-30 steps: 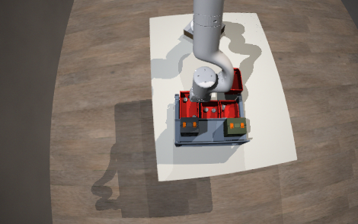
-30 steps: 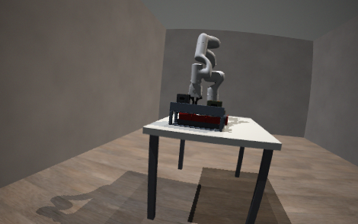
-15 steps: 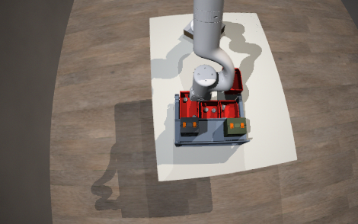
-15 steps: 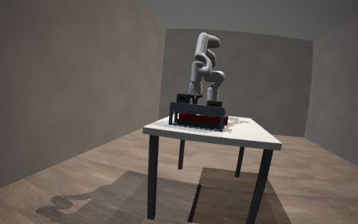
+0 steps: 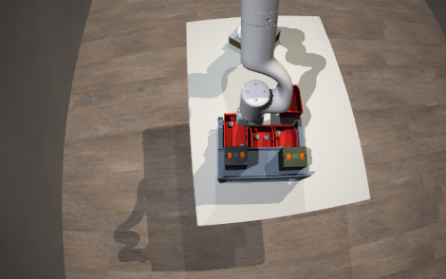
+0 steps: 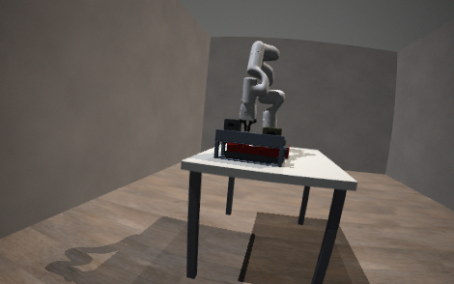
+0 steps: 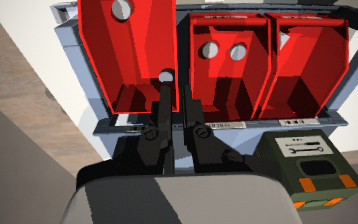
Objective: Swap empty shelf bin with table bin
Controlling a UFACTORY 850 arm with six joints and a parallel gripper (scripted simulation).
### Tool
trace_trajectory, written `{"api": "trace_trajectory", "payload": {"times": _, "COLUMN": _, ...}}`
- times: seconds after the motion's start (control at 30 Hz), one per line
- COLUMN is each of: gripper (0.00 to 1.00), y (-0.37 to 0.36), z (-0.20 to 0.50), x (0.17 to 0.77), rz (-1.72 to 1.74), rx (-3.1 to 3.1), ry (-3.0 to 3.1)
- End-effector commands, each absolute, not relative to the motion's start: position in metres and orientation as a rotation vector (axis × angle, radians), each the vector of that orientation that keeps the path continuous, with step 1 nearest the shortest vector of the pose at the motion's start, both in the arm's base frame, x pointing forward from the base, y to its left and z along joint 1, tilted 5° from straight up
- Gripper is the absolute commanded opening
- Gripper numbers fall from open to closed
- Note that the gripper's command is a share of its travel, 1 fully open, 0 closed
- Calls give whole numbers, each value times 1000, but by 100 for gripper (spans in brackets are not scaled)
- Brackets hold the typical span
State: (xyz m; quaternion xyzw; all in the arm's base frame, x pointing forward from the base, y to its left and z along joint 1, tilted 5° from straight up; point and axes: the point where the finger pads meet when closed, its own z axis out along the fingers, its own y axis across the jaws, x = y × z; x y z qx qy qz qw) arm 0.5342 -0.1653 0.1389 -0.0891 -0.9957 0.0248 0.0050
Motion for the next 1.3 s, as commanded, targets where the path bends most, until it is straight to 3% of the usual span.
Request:
{"api": "trace_trajectory", "payload": {"times": 0.0, "gripper": 0, "y": -165, "z": 140, "x": 535, "rz": 78, "rx": -279, "ry": -3120}}
{"api": "trace_trajectory", "payload": {"times": 0.77, "gripper": 0, "y": -166, "z": 139, "x": 534, "rz": 78, "rx": -253, "ry": -3123}}
{"api": "trace_trajectory", "payload": {"times": 1.27, "gripper": 0, "y": -183, "z": 123, "x": 483, "rz": 97, "rx": 575, "ry": -3084}}
